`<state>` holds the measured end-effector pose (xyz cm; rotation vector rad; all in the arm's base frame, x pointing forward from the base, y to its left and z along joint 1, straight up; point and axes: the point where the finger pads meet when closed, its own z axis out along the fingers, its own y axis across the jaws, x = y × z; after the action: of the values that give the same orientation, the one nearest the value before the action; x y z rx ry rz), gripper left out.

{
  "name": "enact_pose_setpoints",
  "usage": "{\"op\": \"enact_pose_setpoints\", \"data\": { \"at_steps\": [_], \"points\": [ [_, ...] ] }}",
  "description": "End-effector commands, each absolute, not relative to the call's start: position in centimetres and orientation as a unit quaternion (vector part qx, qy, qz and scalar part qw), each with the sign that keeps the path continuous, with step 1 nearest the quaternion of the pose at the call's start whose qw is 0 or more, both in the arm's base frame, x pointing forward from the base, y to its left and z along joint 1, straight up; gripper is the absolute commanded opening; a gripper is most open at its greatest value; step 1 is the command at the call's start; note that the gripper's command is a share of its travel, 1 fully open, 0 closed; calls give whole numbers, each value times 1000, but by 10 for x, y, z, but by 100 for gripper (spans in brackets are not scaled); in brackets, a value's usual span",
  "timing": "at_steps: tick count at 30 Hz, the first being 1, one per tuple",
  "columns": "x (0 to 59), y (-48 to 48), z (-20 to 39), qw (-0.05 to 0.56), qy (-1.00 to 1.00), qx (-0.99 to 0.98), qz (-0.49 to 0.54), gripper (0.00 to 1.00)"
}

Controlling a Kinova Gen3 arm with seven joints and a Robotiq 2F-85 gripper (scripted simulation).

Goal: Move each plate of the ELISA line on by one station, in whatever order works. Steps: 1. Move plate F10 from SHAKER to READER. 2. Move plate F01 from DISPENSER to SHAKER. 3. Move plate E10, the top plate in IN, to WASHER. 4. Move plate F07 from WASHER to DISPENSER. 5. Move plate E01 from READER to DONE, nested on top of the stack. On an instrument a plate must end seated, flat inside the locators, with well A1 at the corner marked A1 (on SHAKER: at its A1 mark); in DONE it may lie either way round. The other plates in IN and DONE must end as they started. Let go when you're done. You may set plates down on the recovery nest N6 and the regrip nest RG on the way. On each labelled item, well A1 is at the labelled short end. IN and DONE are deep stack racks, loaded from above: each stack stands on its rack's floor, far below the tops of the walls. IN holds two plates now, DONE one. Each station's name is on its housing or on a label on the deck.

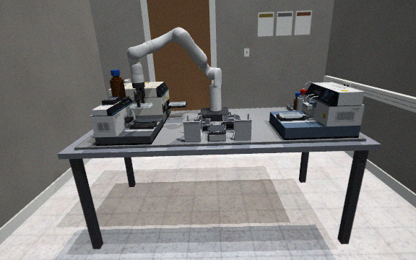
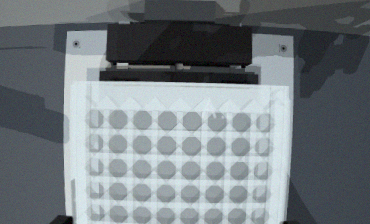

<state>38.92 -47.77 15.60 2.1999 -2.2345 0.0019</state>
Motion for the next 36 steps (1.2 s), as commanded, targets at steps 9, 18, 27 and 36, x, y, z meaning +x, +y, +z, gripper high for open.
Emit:
{"op": "enact_pose_setpoints", "data": {
  "at_steps": [9,18,27,36],
  "points": [
    [389,-478,174,6,-713,701,2,94],
    [390,-478,173,3,-712,702,3,94],
    [390,-478,173,3,-712,702,3,94],
    [390,-478,173,3,-712,702,3,94]
  ]
}}
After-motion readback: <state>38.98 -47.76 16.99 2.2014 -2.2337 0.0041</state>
